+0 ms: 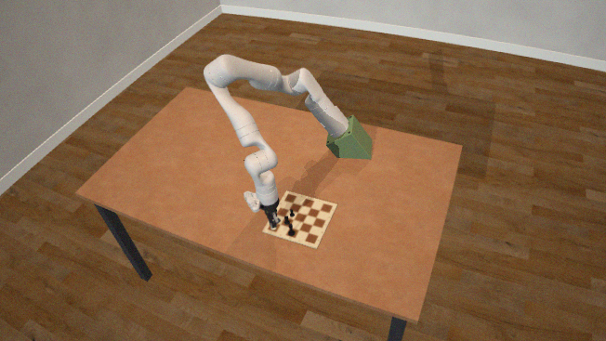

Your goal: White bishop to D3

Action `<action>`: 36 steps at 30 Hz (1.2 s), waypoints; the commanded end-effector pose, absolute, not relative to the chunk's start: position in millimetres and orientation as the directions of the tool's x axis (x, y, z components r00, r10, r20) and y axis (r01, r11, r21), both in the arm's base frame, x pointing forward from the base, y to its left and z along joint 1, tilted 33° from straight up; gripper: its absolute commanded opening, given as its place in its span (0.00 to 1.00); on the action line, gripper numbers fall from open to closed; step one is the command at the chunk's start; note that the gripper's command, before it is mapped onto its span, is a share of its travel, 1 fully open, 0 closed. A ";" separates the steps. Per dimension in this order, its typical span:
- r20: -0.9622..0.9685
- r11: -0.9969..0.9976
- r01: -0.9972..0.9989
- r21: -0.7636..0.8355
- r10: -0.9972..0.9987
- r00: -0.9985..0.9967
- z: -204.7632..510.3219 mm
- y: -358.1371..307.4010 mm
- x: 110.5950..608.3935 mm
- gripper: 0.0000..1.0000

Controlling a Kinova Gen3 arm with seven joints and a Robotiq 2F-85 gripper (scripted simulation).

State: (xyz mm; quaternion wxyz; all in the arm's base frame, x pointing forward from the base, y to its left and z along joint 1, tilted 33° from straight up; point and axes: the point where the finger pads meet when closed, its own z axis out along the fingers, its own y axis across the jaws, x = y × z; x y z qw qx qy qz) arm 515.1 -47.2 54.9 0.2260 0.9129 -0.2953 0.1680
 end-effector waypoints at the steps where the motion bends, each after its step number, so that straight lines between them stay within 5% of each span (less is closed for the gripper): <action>1: 0.441 -0.724 -0.615 0.312 -0.463 0.769 55.5 -46.7 515.5 0.00; 36: 0.441 -0.724 -0.615 0.312 -0.463 0.769 81.3 -31.0 510.1 0.00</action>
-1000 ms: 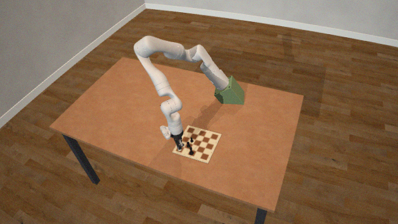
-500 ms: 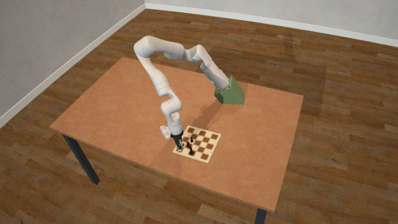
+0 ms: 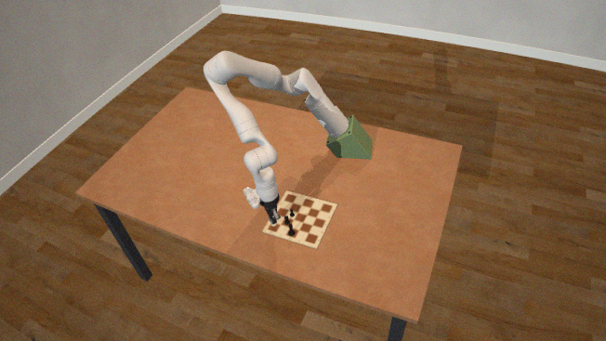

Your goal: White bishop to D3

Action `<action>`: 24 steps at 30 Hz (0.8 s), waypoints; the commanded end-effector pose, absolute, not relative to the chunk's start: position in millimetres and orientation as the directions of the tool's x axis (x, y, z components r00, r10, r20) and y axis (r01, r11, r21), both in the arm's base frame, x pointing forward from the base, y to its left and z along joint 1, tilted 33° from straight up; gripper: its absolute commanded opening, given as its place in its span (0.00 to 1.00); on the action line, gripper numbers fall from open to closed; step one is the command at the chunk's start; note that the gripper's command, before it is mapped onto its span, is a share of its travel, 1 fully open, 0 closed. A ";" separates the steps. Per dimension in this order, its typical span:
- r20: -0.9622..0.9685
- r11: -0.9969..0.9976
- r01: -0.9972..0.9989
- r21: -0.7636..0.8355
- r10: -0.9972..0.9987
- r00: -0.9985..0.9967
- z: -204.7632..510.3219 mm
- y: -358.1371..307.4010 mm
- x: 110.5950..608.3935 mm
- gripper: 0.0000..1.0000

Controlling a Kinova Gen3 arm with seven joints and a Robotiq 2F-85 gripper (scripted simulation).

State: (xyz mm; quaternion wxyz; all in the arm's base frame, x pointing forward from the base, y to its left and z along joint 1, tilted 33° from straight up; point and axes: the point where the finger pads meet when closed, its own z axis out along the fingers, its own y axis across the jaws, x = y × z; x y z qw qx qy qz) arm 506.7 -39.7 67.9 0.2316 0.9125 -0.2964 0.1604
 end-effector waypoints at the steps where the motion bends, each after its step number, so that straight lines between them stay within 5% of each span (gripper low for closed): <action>1: 0.441 -0.724 -0.615 0.312 -0.463 0.769 87.0 -27.5 508.9 0.00; 24: 0.441 -0.724 -0.615 0.312 -0.463 0.769 139.6 4.5 498.0 0.00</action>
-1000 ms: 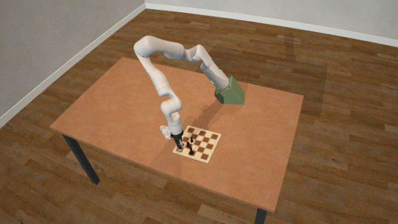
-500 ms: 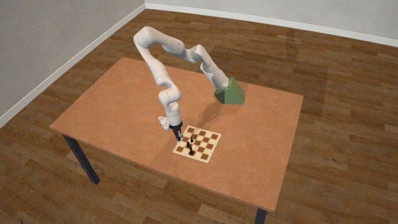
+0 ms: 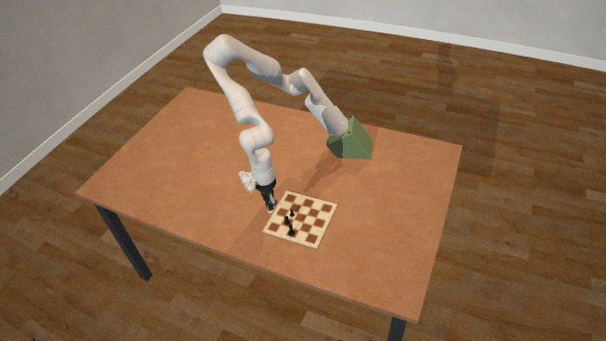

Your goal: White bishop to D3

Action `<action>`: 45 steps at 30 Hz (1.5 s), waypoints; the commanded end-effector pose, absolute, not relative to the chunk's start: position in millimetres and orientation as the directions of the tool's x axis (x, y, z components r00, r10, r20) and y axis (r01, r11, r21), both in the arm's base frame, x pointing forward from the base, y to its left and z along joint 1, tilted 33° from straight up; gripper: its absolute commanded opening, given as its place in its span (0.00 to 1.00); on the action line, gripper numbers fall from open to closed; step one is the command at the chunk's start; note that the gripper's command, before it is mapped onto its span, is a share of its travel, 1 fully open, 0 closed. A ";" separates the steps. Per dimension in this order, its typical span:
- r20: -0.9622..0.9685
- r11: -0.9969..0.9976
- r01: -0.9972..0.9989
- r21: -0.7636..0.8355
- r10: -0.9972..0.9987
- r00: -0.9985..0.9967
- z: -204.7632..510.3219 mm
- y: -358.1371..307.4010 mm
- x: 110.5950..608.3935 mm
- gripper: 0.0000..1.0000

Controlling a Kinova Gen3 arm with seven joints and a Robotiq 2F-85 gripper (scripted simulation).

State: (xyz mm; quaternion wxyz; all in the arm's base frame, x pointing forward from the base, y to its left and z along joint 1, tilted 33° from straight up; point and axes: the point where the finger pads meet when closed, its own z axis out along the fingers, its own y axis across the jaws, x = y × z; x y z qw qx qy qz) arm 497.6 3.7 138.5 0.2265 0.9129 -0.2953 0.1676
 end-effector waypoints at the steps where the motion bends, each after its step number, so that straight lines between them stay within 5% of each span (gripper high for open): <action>1: 0.441 -0.724 -0.615 0.312 -0.463 0.769 139.6 4.5 498.0 0.00; 22: 0.464 -0.685 -0.674 0.276 -0.519 0.718 85.5 55.0 382.3 0.00; 45: 0.465 -0.684 -0.676 0.275 -0.520 0.716 76.5 50.6 381.1 0.00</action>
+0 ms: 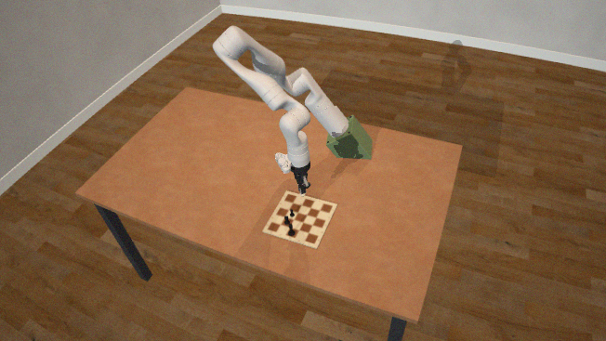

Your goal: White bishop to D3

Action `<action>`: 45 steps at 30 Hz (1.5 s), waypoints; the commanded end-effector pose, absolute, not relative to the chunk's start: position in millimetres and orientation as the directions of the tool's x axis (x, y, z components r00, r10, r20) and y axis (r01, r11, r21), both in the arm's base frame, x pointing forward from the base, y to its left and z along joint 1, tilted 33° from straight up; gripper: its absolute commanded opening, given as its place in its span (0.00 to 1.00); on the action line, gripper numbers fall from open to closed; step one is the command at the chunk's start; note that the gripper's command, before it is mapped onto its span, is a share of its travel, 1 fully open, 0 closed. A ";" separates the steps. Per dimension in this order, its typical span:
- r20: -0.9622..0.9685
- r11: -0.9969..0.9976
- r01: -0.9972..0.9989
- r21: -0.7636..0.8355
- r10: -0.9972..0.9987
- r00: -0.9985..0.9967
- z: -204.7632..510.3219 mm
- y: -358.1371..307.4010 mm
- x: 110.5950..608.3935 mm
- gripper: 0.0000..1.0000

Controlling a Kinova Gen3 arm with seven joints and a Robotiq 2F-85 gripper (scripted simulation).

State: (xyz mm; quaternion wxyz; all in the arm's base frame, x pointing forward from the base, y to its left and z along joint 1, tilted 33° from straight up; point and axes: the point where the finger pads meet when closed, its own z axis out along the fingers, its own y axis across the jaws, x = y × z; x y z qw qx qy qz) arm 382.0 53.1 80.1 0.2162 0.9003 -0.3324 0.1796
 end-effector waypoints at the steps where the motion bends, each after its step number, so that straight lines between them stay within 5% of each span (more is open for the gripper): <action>1: 0.465 -0.684 -0.676 0.275 -0.520 0.716 74.0 49.1 381.6 0.00; 45: 0.465 -0.684 -0.676 0.275 -0.520 0.716 3.7 6.5 396.3 0.00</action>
